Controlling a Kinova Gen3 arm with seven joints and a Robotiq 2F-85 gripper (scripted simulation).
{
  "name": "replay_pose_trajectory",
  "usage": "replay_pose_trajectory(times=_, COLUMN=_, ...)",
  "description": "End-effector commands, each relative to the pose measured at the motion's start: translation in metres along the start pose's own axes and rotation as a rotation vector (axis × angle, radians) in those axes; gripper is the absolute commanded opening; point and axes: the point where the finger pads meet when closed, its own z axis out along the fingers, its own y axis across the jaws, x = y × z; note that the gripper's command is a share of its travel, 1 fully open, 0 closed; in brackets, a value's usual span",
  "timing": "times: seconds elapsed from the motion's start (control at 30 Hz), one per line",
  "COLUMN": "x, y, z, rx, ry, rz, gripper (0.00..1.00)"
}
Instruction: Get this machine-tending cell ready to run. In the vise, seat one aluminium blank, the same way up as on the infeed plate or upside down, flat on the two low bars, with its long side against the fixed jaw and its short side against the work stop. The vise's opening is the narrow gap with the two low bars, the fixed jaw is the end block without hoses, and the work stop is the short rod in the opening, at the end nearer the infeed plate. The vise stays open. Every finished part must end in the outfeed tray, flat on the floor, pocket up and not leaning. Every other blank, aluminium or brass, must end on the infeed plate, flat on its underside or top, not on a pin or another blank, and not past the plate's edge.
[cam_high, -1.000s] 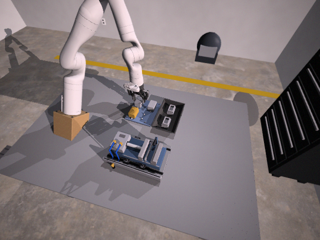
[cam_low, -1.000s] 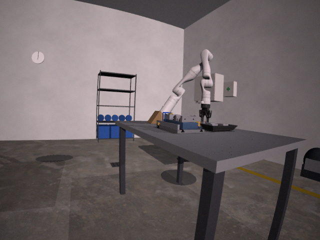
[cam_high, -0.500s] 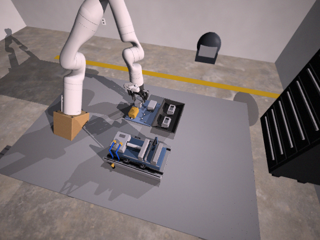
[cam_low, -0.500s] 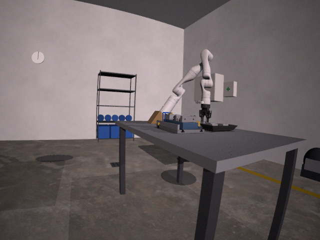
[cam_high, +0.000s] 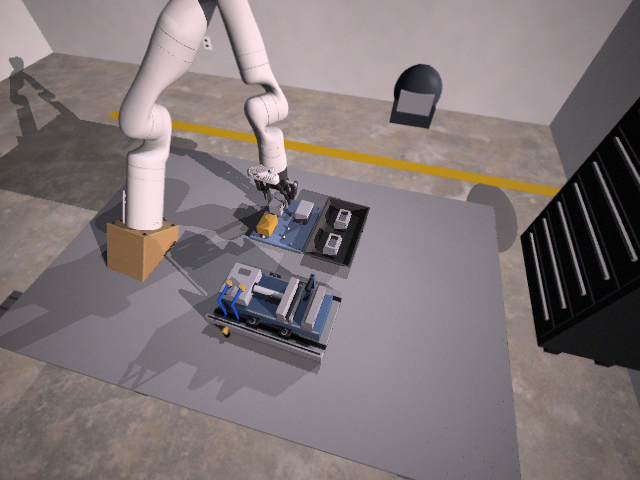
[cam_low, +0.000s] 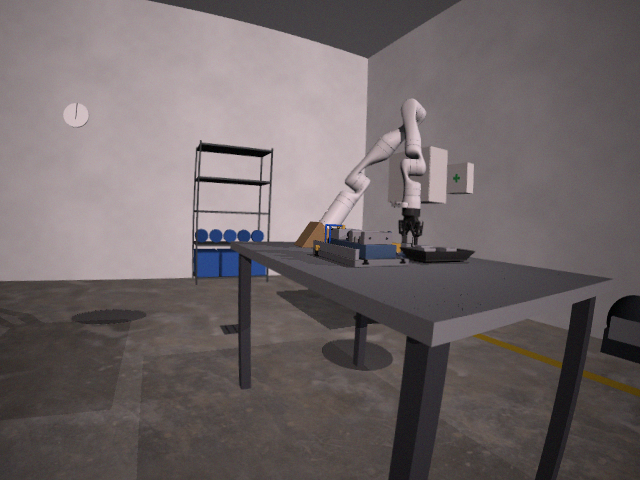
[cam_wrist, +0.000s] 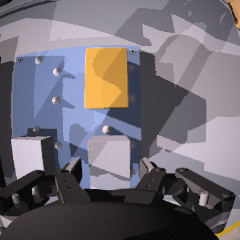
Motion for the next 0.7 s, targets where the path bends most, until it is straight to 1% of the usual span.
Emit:
replay_pose_trajectory(times=0.0, x=0.0001, y=-0.0004, z=-0.0003, rx=0.001, ry=0.0, rz=0.0, gripper=0.67)
replay_pose_trajectory(times=0.4, x=0.0001, y=-0.0004, z=-0.0003, rx=0.001, ry=0.0, rz=0.0, gripper=0.67)
replay_pose_trajectory(times=0.43, x=0.0001, y=-0.0004, z=-0.0003, rx=0.001, ry=0.0, rz=0.0, gripper=0.0)
replay_pose_trajectory(times=0.67, x=0.0001, y=-0.0004, z=-0.0003, rx=0.001, ry=0.0, rz=0.0, gripper=0.0)
